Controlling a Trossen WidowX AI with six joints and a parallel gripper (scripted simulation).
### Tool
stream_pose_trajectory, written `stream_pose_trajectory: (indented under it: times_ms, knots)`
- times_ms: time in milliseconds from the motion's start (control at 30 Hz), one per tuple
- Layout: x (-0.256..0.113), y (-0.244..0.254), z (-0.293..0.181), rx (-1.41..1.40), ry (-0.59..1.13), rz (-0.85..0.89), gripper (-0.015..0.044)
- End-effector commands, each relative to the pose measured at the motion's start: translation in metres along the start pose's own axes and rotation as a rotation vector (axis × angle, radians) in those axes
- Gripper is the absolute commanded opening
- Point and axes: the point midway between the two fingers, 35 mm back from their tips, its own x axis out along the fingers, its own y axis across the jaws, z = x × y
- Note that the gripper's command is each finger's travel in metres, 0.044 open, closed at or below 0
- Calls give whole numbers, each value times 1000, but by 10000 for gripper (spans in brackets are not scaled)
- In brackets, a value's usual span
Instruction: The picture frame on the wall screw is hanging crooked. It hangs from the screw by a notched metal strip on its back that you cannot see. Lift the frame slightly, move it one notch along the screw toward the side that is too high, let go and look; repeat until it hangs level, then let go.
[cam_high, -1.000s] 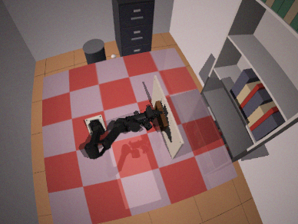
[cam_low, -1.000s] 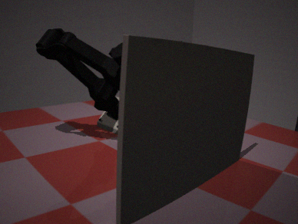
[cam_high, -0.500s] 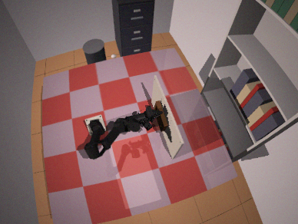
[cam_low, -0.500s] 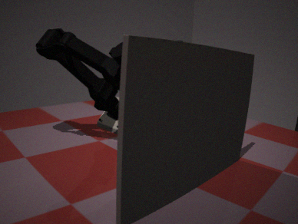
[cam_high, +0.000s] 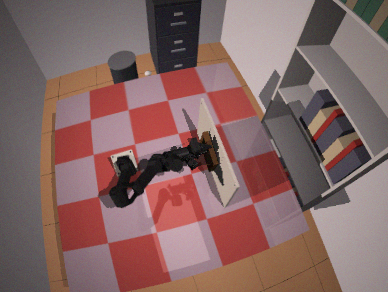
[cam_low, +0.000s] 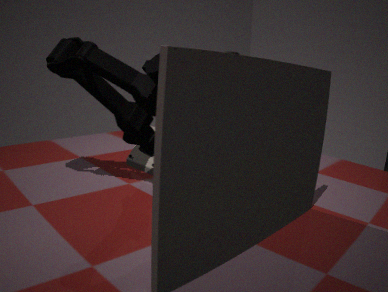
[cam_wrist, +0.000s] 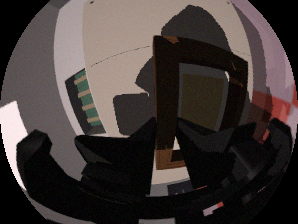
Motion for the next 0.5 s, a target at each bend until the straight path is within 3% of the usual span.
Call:
stream_pose_trajectory:
  times_ms: [0, 467]
  knots:
    - [0, 5, -1, 1, 4, 14, 0]
    - [0, 8, -1, 1, 4, 14, 0]
